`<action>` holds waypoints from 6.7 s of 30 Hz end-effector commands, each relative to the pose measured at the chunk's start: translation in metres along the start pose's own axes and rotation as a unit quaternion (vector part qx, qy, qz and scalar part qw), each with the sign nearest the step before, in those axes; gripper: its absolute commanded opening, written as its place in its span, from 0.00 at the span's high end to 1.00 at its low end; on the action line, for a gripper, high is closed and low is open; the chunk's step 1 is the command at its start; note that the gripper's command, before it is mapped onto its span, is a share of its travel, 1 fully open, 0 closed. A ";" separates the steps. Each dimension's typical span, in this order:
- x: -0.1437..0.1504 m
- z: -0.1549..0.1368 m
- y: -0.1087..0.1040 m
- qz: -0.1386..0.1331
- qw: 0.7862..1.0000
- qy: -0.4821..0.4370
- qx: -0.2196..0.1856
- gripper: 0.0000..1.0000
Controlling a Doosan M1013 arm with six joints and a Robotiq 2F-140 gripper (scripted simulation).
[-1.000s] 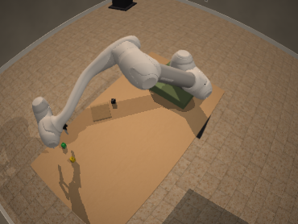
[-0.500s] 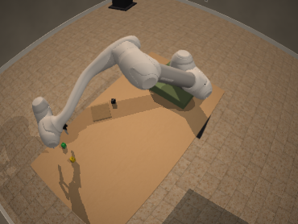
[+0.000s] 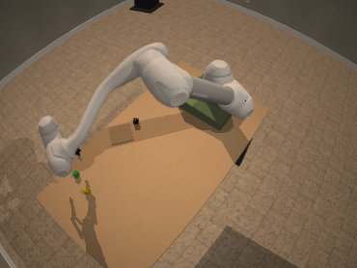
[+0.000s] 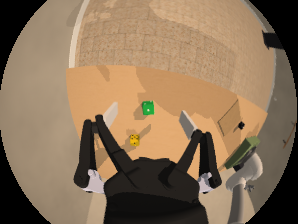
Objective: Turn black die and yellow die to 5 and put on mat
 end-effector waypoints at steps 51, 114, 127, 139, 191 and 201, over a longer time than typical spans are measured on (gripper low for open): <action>0.011 -0.005 0.004 -0.001 1.000 -0.002 0.001 0.00; 0.411 -0.022 0.003 -0.001 1.000 -0.002 0.001 0.00; 0.484 -0.025 0.003 -0.001 1.000 -0.002 0.001 0.00; 0.509 -0.026 0.003 -0.001 1.000 -0.002 0.001 0.00; 0.511 -0.026 0.003 -0.001 1.000 -0.002 0.001 0.00; 0.505 -0.027 0.003 -0.001 1.000 -0.002 0.001 0.00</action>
Point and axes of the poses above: the point where the finger pads meet when closed, its own y axis out along the fingers, its own x axis across the jaws, z = x × y, the point moved 10 cm from there along -y, back along the fingers, and after that the axes turned 1 degree about y, right-handed, at the moved point
